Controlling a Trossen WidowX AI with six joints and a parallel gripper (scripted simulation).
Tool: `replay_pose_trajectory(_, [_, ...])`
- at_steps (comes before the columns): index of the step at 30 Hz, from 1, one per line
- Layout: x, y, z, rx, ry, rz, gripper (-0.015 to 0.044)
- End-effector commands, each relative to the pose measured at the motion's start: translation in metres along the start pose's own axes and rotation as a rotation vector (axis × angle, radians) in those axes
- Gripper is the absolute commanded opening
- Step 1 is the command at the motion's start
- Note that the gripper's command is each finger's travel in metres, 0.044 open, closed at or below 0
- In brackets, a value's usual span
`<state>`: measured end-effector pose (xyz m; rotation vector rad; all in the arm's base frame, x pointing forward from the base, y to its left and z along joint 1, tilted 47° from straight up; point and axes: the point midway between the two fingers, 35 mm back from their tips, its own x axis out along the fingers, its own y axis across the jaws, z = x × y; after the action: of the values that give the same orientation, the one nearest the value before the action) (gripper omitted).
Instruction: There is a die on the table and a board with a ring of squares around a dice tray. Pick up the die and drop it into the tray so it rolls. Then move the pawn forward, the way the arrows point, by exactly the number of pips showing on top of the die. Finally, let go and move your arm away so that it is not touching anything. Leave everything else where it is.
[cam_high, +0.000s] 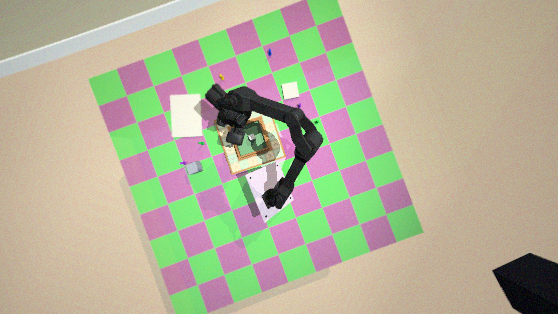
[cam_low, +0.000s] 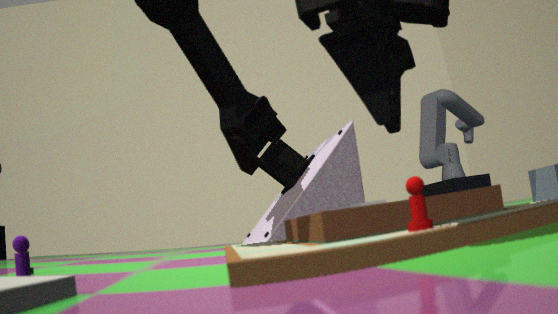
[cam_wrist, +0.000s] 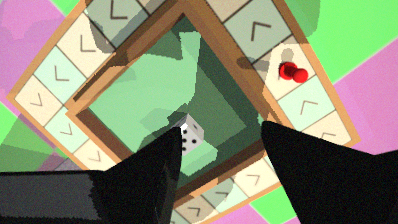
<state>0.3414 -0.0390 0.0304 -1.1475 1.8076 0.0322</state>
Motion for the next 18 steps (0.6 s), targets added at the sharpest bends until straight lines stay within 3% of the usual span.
replay_pose_trajectory(1, [0.009, -0.051, 0.014, 0.572, 0.001, -0.045, 0.0200])
replay_pose_trajectory(4, [0.013, -0.065, 0.017, 0.746, 0.000, -0.057, 0.0200])
replay_pose_trajectory(18, [0.027, -0.067, 0.018, 0.746, 0.000, -0.058, 0.0200])
